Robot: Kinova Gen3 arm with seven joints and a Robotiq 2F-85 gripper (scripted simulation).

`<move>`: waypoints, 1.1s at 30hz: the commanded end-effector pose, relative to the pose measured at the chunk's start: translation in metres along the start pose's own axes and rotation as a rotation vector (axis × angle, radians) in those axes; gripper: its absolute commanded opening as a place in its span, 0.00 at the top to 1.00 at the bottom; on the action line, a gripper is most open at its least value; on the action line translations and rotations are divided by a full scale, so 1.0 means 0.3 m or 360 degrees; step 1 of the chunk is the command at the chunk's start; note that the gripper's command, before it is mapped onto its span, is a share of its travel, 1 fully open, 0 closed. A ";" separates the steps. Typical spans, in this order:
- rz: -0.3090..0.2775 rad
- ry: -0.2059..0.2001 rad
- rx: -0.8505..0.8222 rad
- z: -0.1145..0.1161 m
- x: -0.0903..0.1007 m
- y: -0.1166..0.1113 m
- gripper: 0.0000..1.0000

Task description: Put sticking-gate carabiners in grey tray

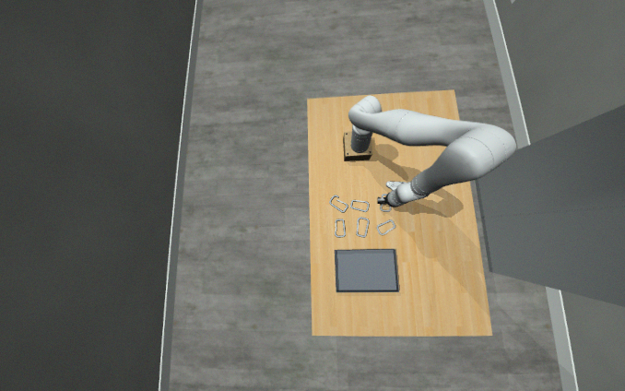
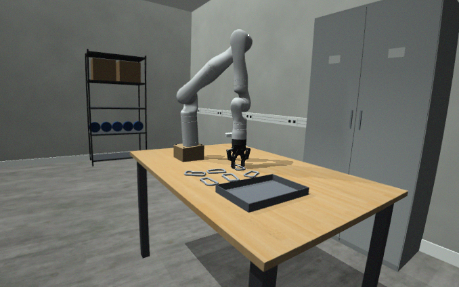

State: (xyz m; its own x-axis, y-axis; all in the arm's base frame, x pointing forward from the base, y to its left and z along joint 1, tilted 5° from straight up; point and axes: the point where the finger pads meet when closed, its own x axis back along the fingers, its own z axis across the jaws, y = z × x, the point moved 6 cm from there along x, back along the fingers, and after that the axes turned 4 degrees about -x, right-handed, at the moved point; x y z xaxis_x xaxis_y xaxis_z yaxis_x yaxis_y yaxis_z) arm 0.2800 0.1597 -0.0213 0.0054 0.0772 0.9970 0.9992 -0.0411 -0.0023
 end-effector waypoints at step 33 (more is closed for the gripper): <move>-0.0002 0.0001 -0.0001 0.000 0.002 0.001 0.43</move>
State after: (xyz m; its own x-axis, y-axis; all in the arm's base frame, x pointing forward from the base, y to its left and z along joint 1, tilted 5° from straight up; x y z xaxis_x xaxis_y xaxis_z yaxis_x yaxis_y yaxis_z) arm 0.2801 0.1594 -0.0209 0.0052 0.0772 0.9970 0.9991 -0.0417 -0.0020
